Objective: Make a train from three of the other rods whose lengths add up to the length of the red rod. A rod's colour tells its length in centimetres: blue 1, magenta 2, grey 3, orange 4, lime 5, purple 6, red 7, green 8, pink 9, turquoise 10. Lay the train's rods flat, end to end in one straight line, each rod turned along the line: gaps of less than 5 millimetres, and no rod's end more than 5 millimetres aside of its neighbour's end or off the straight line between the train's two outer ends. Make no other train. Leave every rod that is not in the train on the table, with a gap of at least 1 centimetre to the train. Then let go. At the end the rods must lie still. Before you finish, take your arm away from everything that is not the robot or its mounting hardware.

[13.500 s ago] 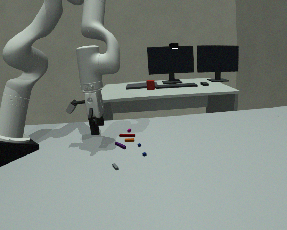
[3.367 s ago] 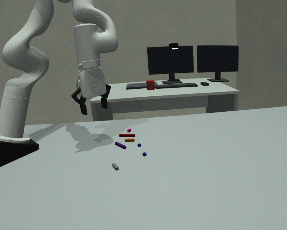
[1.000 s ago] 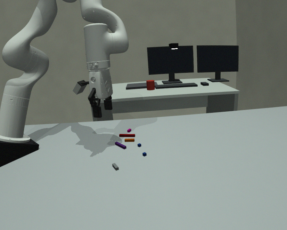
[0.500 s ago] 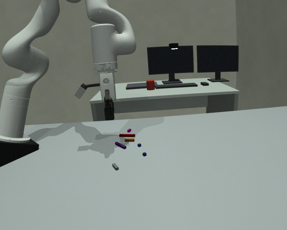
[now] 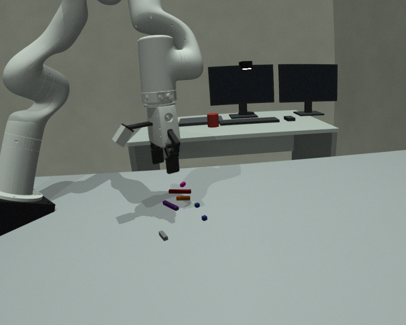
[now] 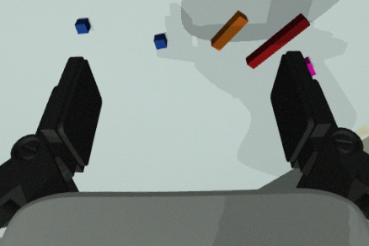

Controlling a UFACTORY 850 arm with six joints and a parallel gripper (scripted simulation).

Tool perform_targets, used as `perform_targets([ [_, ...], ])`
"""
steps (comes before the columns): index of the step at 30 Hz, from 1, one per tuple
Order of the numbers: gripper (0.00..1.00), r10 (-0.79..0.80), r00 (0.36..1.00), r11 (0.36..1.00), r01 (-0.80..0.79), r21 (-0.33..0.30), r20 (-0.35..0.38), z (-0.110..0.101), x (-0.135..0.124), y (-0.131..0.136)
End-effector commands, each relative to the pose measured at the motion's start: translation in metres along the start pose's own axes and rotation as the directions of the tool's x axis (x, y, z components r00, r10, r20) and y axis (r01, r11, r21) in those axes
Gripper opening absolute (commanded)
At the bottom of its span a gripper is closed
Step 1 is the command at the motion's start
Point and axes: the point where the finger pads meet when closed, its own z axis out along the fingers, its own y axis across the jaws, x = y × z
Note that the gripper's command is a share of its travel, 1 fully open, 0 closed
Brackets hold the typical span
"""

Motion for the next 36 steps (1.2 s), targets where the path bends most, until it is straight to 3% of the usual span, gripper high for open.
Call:
perform_targets([
  [1, 1.00, -0.165, 0.986, 0.986, 0.165, 0.003, 0.023, 0.003, -0.006, -0.010],
  [11, 1.00, -0.381, 0.924, 0.924, 0.381, 0.008, 0.022, 0.009, -0.014, -0.024],
  [12, 1.00, -0.456, 0.890, 0.890, 0.456, 0.009, 0.021, 0.011, -0.017, -0.028],
  [26, 1.00, -0.754, 0.656, 0.657, 0.754, 0.016, 0.016, 0.022, -0.029, -0.051],
  [28, 1.00, -0.754, 0.656, 0.657, 0.754, 0.016, 0.016, 0.022, -0.029, -0.051],
  [29, 1.00, -0.800, 0.600, 0.600, 0.800, 0.018, 0.015, 0.024, -0.031, -0.055],
  [36, 1.00, -0.900, 0.436, 0.436, 0.900, 0.020, 0.011, 0.030, -0.037, -0.066],
])
